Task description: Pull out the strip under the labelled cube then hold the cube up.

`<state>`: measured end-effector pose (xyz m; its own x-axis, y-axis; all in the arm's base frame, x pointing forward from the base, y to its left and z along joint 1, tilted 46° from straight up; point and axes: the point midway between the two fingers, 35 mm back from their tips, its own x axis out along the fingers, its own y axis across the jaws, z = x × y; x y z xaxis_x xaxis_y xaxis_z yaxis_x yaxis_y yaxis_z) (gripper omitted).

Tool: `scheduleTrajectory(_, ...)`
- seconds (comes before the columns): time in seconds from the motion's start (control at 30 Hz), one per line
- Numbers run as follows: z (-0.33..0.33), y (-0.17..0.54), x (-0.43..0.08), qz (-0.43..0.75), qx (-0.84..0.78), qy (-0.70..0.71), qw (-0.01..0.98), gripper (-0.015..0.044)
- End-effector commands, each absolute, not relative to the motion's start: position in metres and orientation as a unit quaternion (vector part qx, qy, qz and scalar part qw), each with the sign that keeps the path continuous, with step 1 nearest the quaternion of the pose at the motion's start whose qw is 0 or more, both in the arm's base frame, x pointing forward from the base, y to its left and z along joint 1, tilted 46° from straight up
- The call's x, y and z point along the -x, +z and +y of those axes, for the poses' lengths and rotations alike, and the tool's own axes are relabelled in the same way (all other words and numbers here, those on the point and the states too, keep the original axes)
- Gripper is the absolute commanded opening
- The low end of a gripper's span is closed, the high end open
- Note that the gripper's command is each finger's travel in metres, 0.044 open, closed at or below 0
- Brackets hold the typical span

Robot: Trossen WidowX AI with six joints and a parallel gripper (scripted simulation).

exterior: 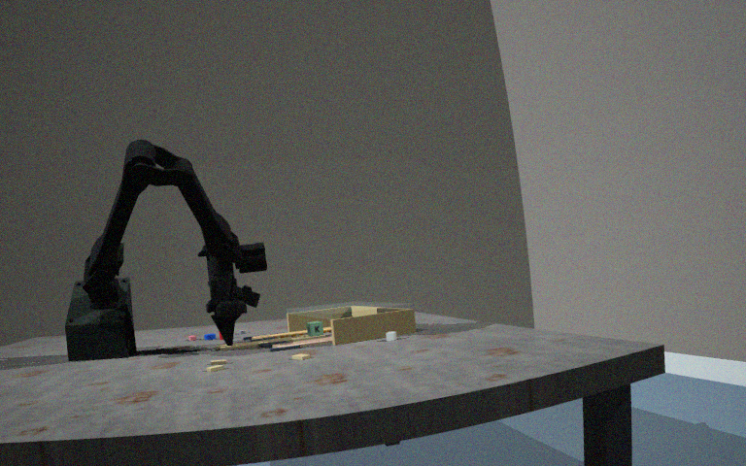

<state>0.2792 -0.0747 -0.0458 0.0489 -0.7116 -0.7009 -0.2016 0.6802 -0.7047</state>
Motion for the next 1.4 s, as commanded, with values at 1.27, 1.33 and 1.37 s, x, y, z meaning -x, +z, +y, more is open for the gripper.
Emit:
scheduleTrajectory(1.27,-0.088,-0.041,-0.212,0.669,0.348,-0.2,0.625,0.0)
scheduleTrajectory(1.33,-0.089,-0.04,-0.209,0.67,0.348,-0.2,0.625,0.0)
scheduleTrajectory(1.37,-0.089,-0.04,-0.208,0.67,0.348,-0.2,0.625,0.0)
